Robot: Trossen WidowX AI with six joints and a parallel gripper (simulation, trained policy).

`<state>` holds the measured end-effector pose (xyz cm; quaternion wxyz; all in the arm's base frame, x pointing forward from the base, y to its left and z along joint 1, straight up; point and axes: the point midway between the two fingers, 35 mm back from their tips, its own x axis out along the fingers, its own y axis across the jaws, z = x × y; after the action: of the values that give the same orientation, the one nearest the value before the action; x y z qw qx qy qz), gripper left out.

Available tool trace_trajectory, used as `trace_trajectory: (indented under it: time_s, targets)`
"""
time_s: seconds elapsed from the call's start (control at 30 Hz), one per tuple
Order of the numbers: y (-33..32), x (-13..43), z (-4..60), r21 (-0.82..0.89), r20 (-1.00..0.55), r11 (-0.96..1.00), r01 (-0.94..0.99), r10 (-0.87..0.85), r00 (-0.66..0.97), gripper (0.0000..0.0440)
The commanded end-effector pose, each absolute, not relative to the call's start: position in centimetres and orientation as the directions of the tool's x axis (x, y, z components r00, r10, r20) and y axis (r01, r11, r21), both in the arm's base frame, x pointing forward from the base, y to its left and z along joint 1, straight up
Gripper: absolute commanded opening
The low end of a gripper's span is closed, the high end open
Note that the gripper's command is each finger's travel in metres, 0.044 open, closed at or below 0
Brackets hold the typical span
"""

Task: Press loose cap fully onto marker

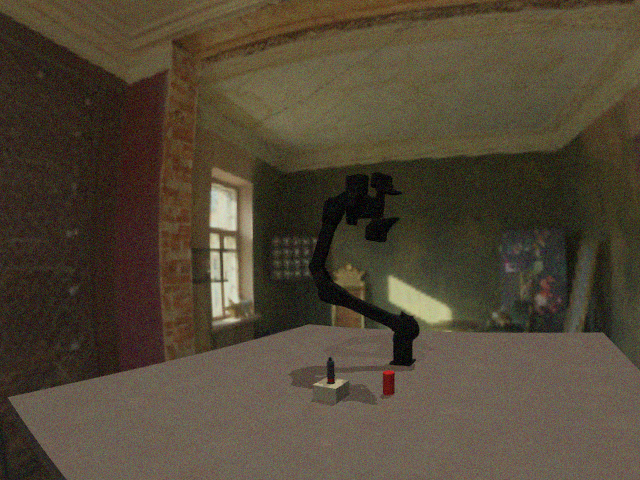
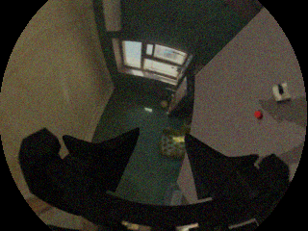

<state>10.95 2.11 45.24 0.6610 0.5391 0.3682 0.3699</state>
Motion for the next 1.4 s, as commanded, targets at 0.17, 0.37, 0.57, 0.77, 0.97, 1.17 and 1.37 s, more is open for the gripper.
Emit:
trace_trajectory:
  time_s: [0.17, 0.37, 0.57, 0.77, 0.97, 1.17, 1.37]
  targets:
    - [4.4, 9.6, 44.3, 0.973, -0.166, 0.219, -0.070, 0.879, 0.447, 0.0317]
    - [5.8, 8.9, 43.7, 0.963, -0.216, 0.265, -0.051, 0.869, 0.445, 0.0318]
    - [7.1, 8.2, 43.0, 0.950, -0.266, 0.311, -0.029, 0.854, 0.446, 0.0319]
    - [8.4, 7.7, 42.3, 0.935, -0.316, 0.355, -0.003, 0.836, 0.449, 0.0319]
    - [9.6, 7.3, 41.5, 0.918, -0.364, 0.396, 0.026, 0.814, 0.452, 0.0320]
    - [10.7, 7.0, 40.8, 0.899, -0.412, 0.434, 0.059, 0.790, 0.454, 0.0321]
    - [11.8, 6.8, 40.2, 0.881, -0.454, 0.464, 0.097, 0.767, 0.453, 0.0322]
